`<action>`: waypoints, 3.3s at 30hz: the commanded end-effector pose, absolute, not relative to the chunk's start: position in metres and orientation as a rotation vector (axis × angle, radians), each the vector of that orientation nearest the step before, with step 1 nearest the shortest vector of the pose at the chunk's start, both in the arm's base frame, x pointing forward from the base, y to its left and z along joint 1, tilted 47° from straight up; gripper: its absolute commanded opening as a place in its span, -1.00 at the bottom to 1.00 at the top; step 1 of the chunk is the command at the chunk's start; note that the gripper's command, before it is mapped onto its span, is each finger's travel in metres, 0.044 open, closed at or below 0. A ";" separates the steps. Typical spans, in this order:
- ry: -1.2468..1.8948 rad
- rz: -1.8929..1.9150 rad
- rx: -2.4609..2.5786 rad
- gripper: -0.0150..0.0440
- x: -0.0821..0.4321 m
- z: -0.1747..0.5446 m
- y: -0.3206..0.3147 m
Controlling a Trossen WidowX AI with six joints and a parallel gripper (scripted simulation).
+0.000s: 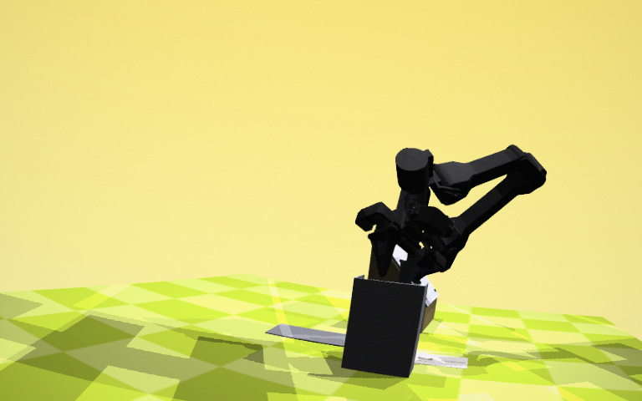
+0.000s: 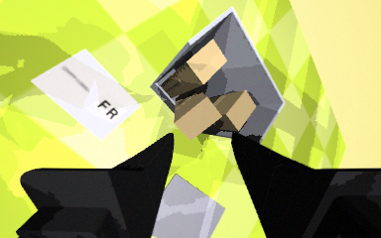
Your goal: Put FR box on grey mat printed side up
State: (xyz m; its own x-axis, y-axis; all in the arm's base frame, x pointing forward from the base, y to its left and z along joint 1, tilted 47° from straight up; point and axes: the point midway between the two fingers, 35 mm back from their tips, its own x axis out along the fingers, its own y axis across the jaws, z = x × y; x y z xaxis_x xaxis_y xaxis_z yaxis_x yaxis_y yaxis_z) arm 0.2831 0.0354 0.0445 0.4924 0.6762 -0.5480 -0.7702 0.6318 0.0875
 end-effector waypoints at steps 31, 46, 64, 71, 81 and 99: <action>0.295 1.176 -0.749 0.31 0.286 0.059 0.029; 0.296 1.177 -0.751 0.31 0.295 0.046 0.044; 0.293 1.175 -0.749 0.31 0.301 0.036 0.058; 0.284 1.174 -0.754 0.15 0.302 0.038 0.057; 0.284 1.174 -0.754 0.02 0.302 0.038 0.057; 0.292 1.176 -0.754 0.02 0.294 0.049 0.040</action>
State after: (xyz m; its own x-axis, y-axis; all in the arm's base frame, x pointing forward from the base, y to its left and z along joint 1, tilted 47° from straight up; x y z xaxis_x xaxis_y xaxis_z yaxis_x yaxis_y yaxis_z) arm 0.2961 0.0441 0.0449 0.3831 0.7207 -0.5777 -0.9087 0.1819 -0.3756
